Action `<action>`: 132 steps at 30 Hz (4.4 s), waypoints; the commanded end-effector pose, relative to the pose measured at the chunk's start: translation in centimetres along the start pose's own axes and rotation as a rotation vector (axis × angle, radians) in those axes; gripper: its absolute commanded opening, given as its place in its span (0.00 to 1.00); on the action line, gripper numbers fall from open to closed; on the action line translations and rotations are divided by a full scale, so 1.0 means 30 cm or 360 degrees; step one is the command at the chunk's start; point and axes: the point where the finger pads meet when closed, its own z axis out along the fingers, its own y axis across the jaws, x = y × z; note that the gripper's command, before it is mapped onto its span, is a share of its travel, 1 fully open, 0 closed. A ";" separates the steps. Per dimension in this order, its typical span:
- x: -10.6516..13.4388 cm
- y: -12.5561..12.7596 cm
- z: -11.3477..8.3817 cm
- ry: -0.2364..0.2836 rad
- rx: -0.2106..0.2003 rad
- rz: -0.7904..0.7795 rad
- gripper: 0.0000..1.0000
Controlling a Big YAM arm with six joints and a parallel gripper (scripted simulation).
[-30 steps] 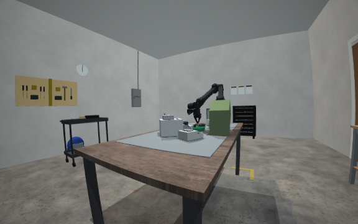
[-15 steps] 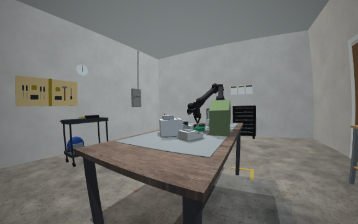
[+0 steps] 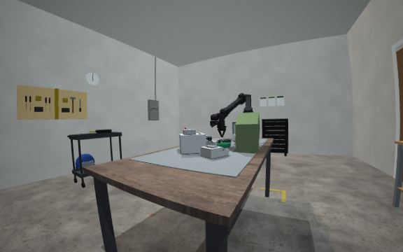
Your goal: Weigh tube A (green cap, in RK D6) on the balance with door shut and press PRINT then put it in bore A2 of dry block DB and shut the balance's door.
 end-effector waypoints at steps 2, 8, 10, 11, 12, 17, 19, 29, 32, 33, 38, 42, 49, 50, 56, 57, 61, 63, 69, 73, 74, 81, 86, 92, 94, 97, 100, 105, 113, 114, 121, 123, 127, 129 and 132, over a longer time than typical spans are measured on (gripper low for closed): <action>-0.040 0.002 -0.049 -0.0037 0.0002 0.0045 0.09; -0.038 0.008 -0.076 -0.0031 -0.0001 0.0035 0.09; -0.038 0.008 -0.076 -0.0031 -0.0001 0.0035 0.09; -0.017 0.002 -0.061 -0.0011 0.0001 0.0037 0.09; -0.017 0.002 -0.061 -0.0011 0.0001 0.0037 0.09; -0.017 0.002 -0.061 -0.0011 0.0001 0.0037 0.09; -0.017 0.002 -0.061 -0.0011 0.0001 0.0037 0.09; -0.017 0.002 -0.060 -0.0011 0.0001 0.0037 0.09; -0.017 0.002 -0.060 -0.0011 0.0001 0.0037 0.09; -0.017 0.002 -0.060 -0.0011 0.0001 0.0037 0.09; -0.017 0.002 -0.060 -0.0011 0.0001 0.0037 0.09; -0.017 0.002 -0.060 -0.0011 0.0001 0.0037 0.09; -0.017 0.002 -0.060 -0.0011 0.0001 0.0037 0.09; -0.017 0.002 -0.060 -0.0011 0.0001 0.0037 0.09; -0.047 -0.003 -0.113 -0.0050 -0.0004 0.0059 0.09; -0.045 0.001 -0.116 -0.0045 -0.0003 0.0052 0.09; -0.043 0.005 -0.125 -0.0041 -0.0003 0.0045 0.09; -0.047 -0.001 -0.141 -0.0048 -0.0005 0.0058 0.09; -0.046 0.004 -0.173 -0.0044 -0.0005 0.0051 0.09; -0.048 0.002 -0.198 -0.0047 -0.0007 0.0057 0.09; -0.047 0.004 -0.202 -0.0045 -0.0006 0.0052 0.09; -0.051 0.000 -0.235 -0.0051 -0.0010 0.0063 0.09; -0.050 0.004 -0.262 -0.0047 -0.0009 0.0057 0.09; -0.050 0.005 -0.297 -0.0047 -0.0010 0.0057 0.09; -0.051 0.004 -0.303 -0.0048 -0.0011 0.0058 0.09; -0.052 0.003 -0.316 -0.0050 -0.0013 0.0062 0.09; -0.052 0.003 -0.334 -0.0050 -0.0014 0.0063 0.09; -0.052 0.004 -0.363 -0.0051 -0.0015 0.0064 0.09; -0.052 0.005 -0.397 -0.0050 -0.0016 0.0063 0.09; -0.052 0.005 -0.404 -0.0050 -0.0017 0.0064 0.09; -0.052 0.006 -0.445 -0.0051 -0.0019 0.0065 0.09; -0.052 0.006 -0.457 -0.0051 -0.0020 0.0065 0.09; -0.052 0.006 -0.480 -0.0052 -0.0021 0.0066 0.09; -0.052 0.006 -0.480 -0.0052 -0.0021 0.0066 0.09; -0.051 0.007 -0.497 -0.0050 -0.0020 0.0064 0.09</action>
